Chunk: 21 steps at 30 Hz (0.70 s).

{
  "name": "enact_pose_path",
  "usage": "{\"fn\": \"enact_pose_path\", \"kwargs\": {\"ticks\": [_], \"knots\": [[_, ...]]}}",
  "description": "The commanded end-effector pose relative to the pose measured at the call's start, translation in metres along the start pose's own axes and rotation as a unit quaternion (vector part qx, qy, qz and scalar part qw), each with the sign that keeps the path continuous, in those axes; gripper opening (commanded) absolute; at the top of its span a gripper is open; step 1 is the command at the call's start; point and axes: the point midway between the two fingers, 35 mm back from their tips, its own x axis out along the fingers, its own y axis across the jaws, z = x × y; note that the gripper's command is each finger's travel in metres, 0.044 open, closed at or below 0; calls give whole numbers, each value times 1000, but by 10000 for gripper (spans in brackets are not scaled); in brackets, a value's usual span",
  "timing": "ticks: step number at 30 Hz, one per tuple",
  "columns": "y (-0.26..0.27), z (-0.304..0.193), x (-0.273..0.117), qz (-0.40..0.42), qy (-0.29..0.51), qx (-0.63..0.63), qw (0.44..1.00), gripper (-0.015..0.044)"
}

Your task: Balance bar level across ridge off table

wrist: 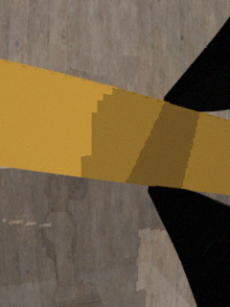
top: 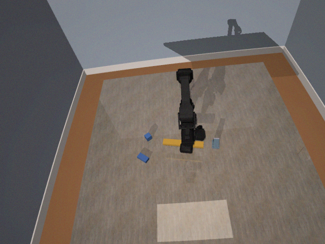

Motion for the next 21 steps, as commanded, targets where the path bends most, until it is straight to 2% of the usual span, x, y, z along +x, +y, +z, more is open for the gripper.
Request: {"fn": "enact_pose_path", "kwargs": {"ticks": [1, 12, 21], "knots": [[-1, 0, -13, -6, 1, -1, 1000, 0], [4, 0, -37, -6, 1, 1, 1000, 0], [4, 29, -38, -6, -1, 123, 992, 0]]}}
